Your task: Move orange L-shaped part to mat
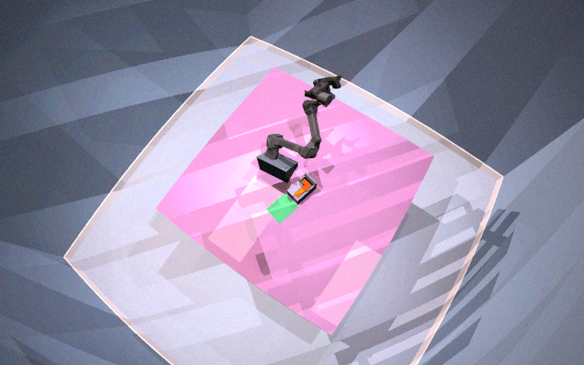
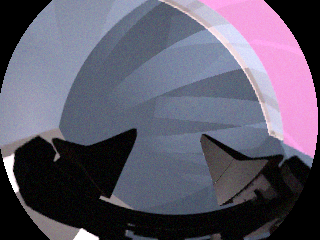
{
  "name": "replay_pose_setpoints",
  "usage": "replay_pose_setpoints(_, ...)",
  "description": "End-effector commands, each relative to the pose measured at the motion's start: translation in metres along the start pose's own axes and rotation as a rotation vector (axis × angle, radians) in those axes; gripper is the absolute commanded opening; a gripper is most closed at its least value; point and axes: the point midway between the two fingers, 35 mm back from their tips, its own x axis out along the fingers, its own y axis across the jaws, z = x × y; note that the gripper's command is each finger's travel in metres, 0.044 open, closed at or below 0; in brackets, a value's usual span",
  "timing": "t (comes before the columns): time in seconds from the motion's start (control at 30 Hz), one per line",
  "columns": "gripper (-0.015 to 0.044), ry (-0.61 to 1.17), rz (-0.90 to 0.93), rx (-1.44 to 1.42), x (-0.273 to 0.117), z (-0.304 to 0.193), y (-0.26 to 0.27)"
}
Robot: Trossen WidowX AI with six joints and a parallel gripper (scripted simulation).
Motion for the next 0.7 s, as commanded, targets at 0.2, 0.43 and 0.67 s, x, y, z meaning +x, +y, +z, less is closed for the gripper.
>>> replay_pose_setpoints(0.2,0.0216,0.057,0.044,-0.399,-0.004,-0.052,-0.027)
replay_pose_setpoints(0.43,0.0180,0.053,0.006,-0.882,0.008,-0.080,-0.093)
replay_pose_setpoints(0.67,0.0180,-0.014,-0.113,-1.362,0.037,-0.055,-0.158)
